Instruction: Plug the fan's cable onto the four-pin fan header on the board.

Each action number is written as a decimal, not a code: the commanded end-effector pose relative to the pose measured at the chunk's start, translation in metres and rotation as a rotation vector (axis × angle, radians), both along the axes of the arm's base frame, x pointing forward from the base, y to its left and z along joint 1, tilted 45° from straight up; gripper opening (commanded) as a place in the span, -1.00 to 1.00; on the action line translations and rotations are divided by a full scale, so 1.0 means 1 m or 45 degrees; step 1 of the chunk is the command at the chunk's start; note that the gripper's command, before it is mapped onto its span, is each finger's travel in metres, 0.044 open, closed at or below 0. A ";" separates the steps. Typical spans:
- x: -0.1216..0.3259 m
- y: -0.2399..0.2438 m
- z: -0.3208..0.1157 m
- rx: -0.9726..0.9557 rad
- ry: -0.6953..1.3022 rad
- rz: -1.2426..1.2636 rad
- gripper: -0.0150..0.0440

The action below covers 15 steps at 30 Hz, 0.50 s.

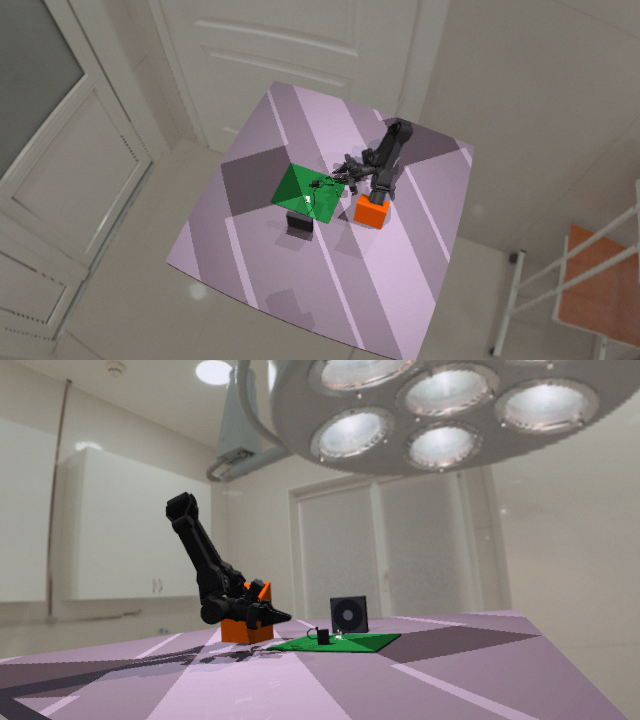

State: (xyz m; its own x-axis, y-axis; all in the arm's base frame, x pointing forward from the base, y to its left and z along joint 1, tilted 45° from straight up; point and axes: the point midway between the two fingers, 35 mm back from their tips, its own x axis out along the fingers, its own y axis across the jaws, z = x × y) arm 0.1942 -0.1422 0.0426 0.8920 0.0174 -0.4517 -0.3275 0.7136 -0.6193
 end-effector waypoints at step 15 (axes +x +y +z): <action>-0.005 0.015 -0.004 0.179 0.179 -0.052 0.96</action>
